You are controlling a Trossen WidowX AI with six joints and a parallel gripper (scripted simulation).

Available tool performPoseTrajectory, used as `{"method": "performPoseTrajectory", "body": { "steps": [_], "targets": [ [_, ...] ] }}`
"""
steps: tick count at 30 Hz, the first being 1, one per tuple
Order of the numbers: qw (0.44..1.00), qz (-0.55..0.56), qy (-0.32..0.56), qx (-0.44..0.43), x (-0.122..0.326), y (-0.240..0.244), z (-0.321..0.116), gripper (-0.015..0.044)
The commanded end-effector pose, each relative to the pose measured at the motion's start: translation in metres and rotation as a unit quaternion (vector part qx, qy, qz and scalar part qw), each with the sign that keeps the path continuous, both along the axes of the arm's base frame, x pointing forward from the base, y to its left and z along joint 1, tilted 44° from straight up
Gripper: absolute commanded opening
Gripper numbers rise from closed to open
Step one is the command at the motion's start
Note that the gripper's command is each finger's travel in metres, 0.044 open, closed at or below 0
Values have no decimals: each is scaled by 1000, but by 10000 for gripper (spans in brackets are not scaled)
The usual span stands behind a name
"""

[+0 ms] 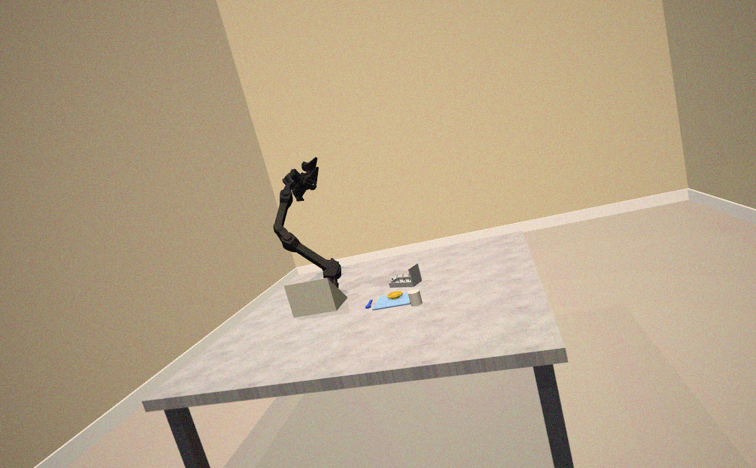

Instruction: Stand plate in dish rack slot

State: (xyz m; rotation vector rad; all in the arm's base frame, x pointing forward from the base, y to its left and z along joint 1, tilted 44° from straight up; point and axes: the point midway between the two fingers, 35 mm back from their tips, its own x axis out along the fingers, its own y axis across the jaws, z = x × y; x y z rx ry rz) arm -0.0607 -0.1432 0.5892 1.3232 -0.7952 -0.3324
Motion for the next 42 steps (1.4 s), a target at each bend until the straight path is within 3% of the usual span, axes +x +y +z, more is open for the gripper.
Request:
{"method": "performPoseTrajectory", "body": {
  "steps": [1, 6, 21, 30, 42],
  "targets": [
    [1000, 0, 1, -1, 0, 0, 0, 400],
    [999, 4, 24, -42, 14, 9, 5, 400],
    [956, -12, 230, -184, 124, 52, 0, 400],
    [903, -7, 348, -253, 187, 62, -19, 400],
    [843, -3, 461, -277, 264, 53, -61, 400]
  ]
}}
